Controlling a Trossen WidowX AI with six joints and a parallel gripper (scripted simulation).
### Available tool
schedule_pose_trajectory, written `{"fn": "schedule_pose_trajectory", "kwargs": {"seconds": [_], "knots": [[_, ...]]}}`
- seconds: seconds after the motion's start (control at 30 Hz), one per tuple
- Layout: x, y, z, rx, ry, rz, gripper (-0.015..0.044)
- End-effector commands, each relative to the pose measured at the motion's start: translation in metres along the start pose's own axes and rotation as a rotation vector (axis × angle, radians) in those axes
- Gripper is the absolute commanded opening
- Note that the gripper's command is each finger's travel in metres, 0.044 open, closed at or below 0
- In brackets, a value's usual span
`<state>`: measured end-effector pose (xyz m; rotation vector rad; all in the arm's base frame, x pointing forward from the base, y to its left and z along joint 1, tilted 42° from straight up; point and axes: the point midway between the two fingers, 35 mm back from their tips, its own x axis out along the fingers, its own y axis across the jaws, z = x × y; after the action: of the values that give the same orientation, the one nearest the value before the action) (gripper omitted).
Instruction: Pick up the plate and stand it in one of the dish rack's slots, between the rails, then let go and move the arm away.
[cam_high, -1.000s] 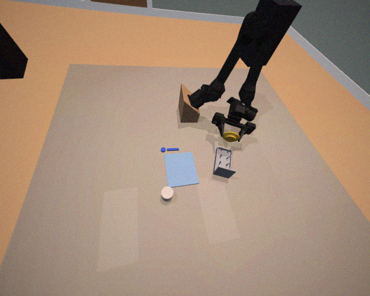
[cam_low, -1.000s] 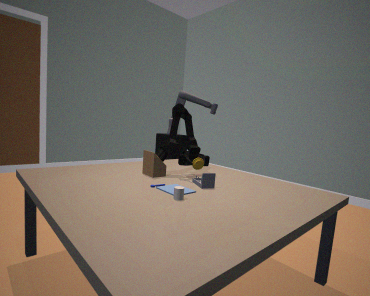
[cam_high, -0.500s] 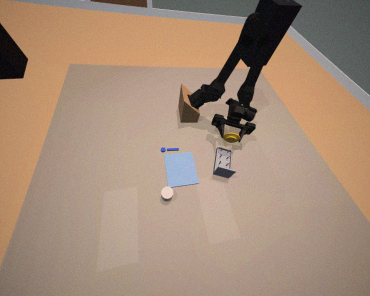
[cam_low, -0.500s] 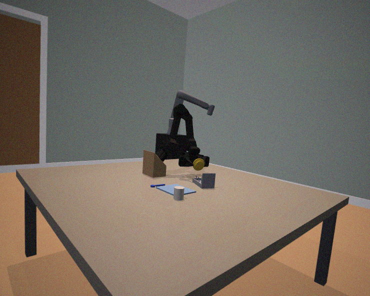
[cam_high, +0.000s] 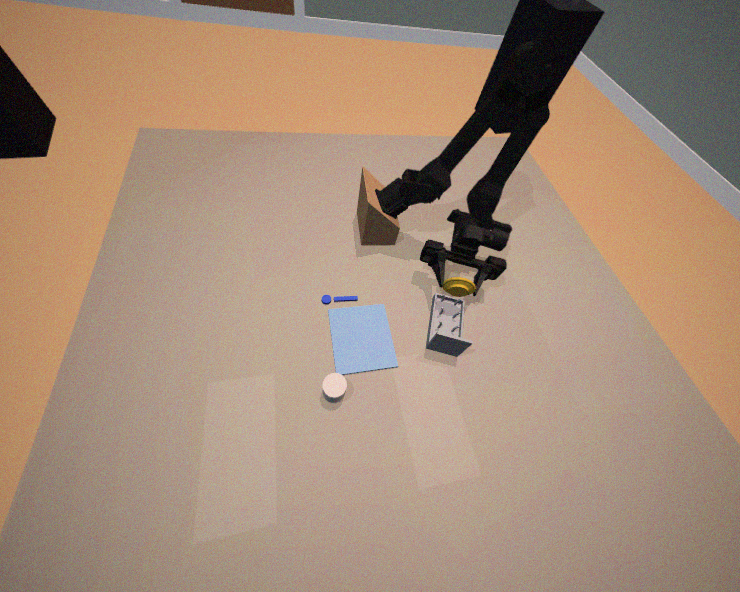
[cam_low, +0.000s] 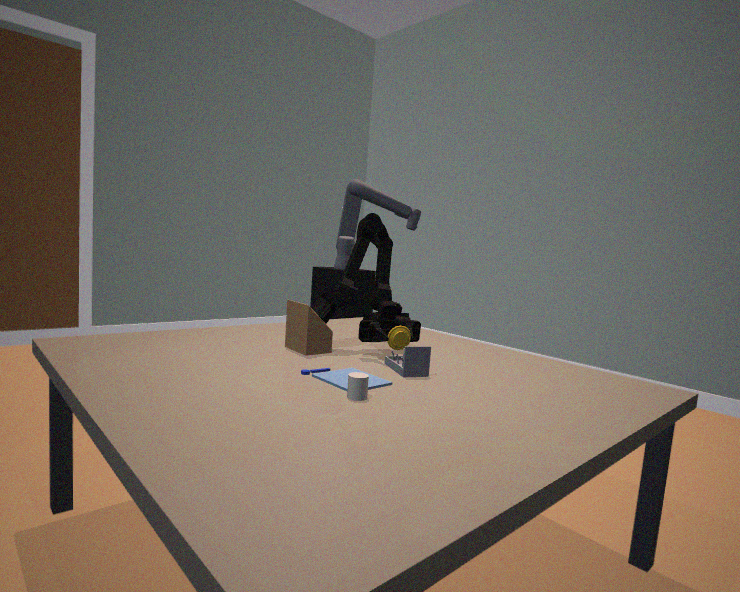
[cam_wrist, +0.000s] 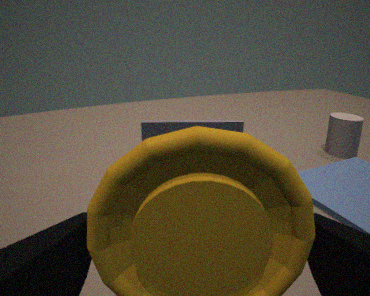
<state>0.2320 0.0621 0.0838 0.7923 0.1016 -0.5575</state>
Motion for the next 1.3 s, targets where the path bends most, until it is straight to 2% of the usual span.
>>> {"fn": "schedule_pose_trajectory", "kwargs": {"seconds": [0.0,0.5,0.77,1.23,1.27], "knots": [[0.005,-0.001,-0.002,-0.004,0.002,-0.001,0.0000],[0.025,0.000,0.000,0.005,-0.003,0.000,0.0000],[0.028,-0.001,-0.022,0.010,-0.005,-0.001,0.0000],[0.027,-0.001,-0.018,-0.002,0.005,-0.002,0.0000],[0.027,-0.001,-0.018,0.001,0.004,-0.002,0.0026]]}}
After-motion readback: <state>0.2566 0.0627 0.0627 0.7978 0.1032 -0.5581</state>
